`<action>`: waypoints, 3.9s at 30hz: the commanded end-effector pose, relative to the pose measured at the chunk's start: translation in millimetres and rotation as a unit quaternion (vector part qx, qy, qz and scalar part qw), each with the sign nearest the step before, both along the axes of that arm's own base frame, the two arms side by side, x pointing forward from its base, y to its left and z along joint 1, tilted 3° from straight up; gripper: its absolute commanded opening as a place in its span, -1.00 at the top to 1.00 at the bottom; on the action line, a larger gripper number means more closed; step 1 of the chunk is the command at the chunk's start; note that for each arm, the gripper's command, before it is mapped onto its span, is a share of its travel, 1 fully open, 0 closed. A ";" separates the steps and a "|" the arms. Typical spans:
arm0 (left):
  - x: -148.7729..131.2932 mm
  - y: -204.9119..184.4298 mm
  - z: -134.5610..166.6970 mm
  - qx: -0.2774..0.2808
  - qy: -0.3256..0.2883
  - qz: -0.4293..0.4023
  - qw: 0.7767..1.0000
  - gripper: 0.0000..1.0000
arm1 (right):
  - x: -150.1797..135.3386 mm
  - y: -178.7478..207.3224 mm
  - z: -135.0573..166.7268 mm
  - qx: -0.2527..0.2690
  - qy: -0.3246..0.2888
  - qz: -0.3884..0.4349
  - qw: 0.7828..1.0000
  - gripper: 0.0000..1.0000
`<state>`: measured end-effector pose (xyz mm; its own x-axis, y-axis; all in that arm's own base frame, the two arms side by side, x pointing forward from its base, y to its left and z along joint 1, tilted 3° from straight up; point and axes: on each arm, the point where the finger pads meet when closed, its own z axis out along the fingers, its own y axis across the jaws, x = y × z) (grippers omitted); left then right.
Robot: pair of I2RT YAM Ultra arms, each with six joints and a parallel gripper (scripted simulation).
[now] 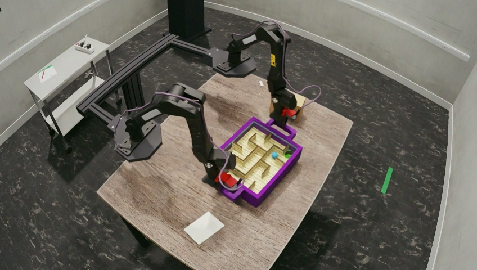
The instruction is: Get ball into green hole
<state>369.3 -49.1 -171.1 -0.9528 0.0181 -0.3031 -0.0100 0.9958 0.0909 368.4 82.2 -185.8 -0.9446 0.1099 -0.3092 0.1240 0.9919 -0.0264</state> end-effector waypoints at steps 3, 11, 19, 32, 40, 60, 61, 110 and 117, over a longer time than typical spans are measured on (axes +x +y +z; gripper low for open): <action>45.2 -3.7 29.8 -0.023 -0.103 -0.013 0.994 1.00 | 58.5 13.9 46.3 -0.015 -0.109 -0.014 0.994 1.00; 35.3 -4.7 30.3 0.008 -0.081 -0.001 0.997 1.00 | 55.8 16.1 42.6 0.016 -0.110 0.004 0.994 1.00; 40.6 -3.9 24.7 -0.028 -0.057 -0.013 0.998 1.00 | 33.5 10.1 39.2 -0.027 -0.042 -0.010 0.999 1.00; 46.1 -7.4 18.3 -0.030 -0.077 -0.010 0.997 1.00 | 48.2 16.1 50.9 -0.027 -0.075 -0.002 0.997 1.00; 23.4 -6.1 1.6 -0.030 -0.057 -0.008 0.998 1.00 | 25.0 11.5 43.8 -0.033 -0.060 -0.007 0.998 1.00; 40.5 -5.1 22.0 -0.015 -0.050 -0.010 0.999 1.00 | 55.7 14.7 52.9 -0.013 -0.071 -0.003 0.997 1.00; 37.3 -3.7 20.9 -0.008 -0.042 -0.009 0.999 1.00 | 56.9 18.8 51.1 0.002 -0.071 0.001 0.998 1.00; 51.2 -10.3 26.0 -0.025 -0.109 -0.013 0.994 1.00 | 57.2 27.1 58.2 -0.017 -0.113 0.002 0.993 1.00; 41.8 -7.1 28.6 -0.001 -0.093 -0.001 0.996 1.00 | 46.4 20.7 28.6 0.007 -0.088 0.005 0.996 1.00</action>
<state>369.7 -48.2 -180.1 -0.9405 0.0070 -0.3398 -0.0111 0.9986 0.0513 367.7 83.3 -172.0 -0.9362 0.0942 -0.3386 0.1292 0.9882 -0.0823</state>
